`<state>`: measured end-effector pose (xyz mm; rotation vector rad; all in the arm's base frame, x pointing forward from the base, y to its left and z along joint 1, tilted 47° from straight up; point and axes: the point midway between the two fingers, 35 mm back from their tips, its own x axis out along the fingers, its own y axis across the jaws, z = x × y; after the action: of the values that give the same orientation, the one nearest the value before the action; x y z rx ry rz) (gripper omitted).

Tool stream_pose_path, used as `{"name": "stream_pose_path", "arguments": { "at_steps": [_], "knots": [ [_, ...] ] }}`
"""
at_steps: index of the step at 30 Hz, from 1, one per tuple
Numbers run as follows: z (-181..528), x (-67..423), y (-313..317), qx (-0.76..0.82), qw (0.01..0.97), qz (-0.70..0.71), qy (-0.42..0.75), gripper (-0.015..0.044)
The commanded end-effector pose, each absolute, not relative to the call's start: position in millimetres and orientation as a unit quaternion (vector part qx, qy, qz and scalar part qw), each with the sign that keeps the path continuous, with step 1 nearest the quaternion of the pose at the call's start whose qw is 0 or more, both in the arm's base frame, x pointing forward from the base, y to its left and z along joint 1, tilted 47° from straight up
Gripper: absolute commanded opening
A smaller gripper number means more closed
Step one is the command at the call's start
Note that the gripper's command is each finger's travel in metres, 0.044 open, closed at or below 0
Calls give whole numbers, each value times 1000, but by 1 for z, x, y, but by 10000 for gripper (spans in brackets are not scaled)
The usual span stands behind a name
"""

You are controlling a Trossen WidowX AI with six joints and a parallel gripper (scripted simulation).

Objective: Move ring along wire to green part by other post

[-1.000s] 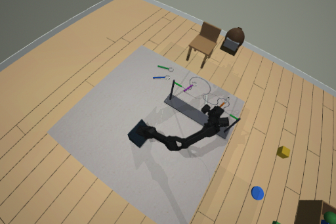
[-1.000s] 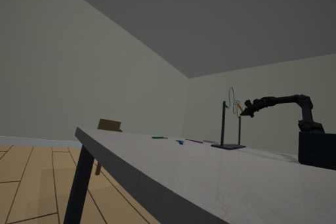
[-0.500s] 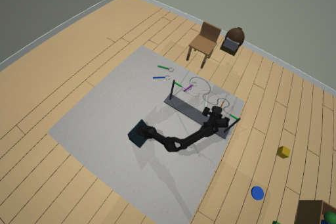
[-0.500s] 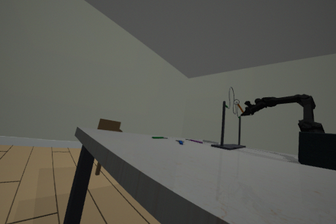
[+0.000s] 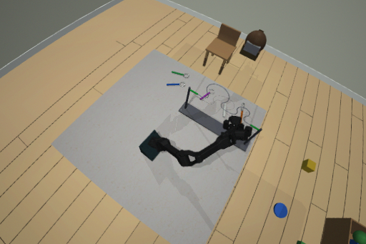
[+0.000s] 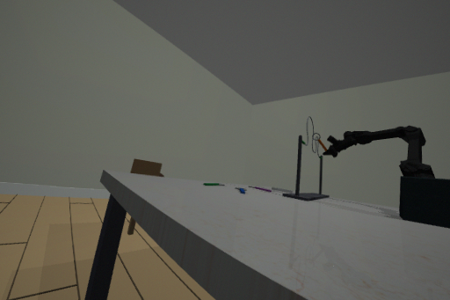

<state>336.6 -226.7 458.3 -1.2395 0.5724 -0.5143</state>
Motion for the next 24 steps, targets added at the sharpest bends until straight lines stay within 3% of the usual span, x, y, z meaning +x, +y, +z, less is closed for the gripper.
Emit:
{"name": "stream_pose_path", "arguments": {
  "at_steps": [1, 24],
  "knots": [
    [466, 334, -228, -602, 716, -244, 255, -150],
    [502, 336, -225, -784, 520, -264, 213, -150]
  ]
}}
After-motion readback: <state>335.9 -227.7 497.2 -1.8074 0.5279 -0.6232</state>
